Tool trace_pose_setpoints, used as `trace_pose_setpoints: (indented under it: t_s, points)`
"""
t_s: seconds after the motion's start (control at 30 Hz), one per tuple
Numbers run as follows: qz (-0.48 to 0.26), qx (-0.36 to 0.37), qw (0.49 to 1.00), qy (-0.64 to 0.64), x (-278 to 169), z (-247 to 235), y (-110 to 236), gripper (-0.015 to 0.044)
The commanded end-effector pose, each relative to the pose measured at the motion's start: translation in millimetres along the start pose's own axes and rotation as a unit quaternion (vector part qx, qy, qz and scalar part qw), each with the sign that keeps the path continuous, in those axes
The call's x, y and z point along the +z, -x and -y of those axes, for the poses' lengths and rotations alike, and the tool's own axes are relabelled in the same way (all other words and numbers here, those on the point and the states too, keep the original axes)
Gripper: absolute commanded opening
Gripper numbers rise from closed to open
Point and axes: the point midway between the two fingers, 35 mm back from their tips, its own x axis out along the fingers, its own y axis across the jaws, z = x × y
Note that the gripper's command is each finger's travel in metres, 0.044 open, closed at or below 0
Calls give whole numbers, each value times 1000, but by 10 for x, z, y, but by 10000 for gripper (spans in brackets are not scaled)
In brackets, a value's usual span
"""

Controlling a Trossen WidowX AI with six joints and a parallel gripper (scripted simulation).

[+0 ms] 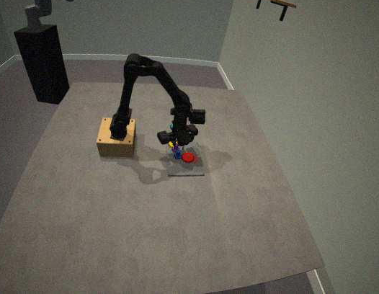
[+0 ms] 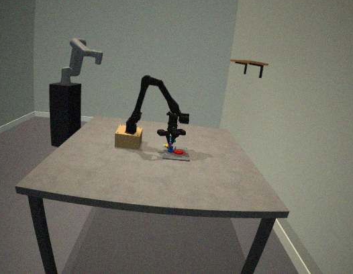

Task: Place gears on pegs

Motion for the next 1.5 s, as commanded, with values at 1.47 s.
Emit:
trace_pose_setpoints:
  t_s: [1.47]
  points:
    - [0, 0, 1000, 19, -11, 5, -67, 0]
